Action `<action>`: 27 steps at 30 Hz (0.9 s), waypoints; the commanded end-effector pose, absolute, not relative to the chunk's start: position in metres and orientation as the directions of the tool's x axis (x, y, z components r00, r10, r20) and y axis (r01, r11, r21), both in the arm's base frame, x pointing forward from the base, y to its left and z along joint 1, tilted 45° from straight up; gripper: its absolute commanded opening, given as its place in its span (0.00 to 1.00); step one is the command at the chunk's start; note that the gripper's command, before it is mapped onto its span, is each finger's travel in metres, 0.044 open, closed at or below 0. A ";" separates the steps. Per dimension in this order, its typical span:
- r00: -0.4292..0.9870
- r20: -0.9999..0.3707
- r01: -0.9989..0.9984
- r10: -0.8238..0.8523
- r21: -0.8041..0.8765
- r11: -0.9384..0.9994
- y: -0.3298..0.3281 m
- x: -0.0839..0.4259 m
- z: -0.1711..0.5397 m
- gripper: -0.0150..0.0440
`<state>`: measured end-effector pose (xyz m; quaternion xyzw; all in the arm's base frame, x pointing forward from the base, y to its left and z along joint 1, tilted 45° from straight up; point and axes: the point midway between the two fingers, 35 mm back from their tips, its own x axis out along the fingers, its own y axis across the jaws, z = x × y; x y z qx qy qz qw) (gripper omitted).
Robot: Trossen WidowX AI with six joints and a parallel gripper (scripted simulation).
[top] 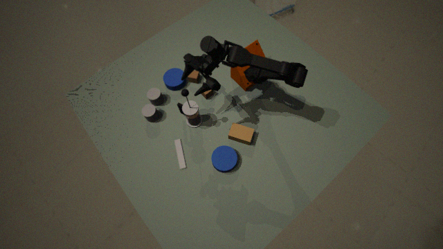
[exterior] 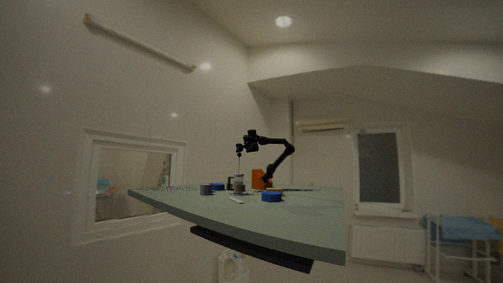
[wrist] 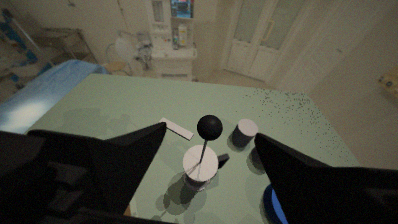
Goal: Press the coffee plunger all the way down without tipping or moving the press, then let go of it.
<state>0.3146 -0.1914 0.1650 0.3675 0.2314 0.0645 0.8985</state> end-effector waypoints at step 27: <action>0.883 -0.370 0.060 0.289 0.699 0.712 -0.180 0.341 0.150 0.56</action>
